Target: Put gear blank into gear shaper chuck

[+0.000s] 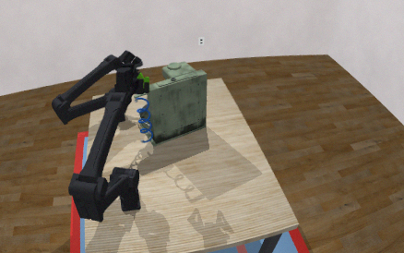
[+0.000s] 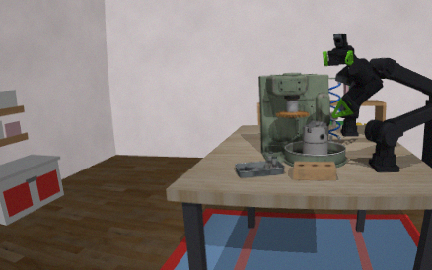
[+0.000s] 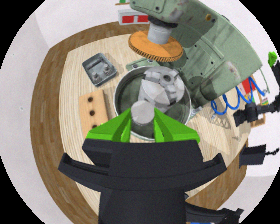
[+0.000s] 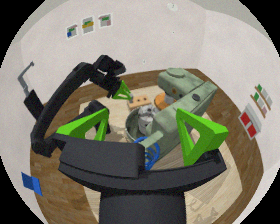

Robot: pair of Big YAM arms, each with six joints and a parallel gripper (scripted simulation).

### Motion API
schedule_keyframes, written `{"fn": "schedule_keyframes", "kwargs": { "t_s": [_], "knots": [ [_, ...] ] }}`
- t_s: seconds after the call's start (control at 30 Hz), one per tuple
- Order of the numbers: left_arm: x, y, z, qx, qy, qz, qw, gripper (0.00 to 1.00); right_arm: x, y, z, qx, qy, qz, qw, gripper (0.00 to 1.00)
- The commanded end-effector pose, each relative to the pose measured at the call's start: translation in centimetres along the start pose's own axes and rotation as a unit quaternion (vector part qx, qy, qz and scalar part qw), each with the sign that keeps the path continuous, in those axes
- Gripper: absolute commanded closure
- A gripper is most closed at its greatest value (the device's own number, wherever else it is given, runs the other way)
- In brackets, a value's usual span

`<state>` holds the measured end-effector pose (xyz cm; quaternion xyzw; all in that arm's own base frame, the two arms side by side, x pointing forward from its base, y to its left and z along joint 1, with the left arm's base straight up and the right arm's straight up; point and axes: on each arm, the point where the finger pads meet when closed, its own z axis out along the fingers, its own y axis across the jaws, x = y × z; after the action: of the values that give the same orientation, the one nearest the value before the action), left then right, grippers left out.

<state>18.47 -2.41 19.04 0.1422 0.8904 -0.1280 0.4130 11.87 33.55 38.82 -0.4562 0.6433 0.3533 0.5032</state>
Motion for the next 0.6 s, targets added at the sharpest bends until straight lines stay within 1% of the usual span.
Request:
{"fn": "schedule_keyframes", "kwargs": {
  "t_s": [0.0,0.13,0.33,0.43,0.57],
  "knots": [
    [-4.5,-1.1,-2.5,-0.023,-0.027,-0.014,0.999,0.77,-0.9,-0.6,-1.4,0.007,-0.038,0.008,0.999,0.00],
    [-4.3,-1.8,-2.0,-0.019,-0.019,-0.009,1.000,0.77,-0.8,-0.6,-2.2,0.008,-0.053,0.008,0.999,0.00],
    [-4.7,-2.5,-1.5,-0.019,-0.016,-0.007,1.000,0.77,0.2,-0.7,-1.9,0.009,-0.046,0.008,0.999,0.00],
    [-4.9,-2.8,-0.9,-0.020,-0.008,-0.004,1.000,0.77,0.0,-0.6,-2.1,0.008,-0.049,0.008,0.999,0.00],
    [-5.7,-3.5,-0.5,-0.022,-0.012,0.000,1.000,0.77,-0.3,-0.6,-2.2,0.008,-0.053,0.008,0.999,0.00]
  ]
}}
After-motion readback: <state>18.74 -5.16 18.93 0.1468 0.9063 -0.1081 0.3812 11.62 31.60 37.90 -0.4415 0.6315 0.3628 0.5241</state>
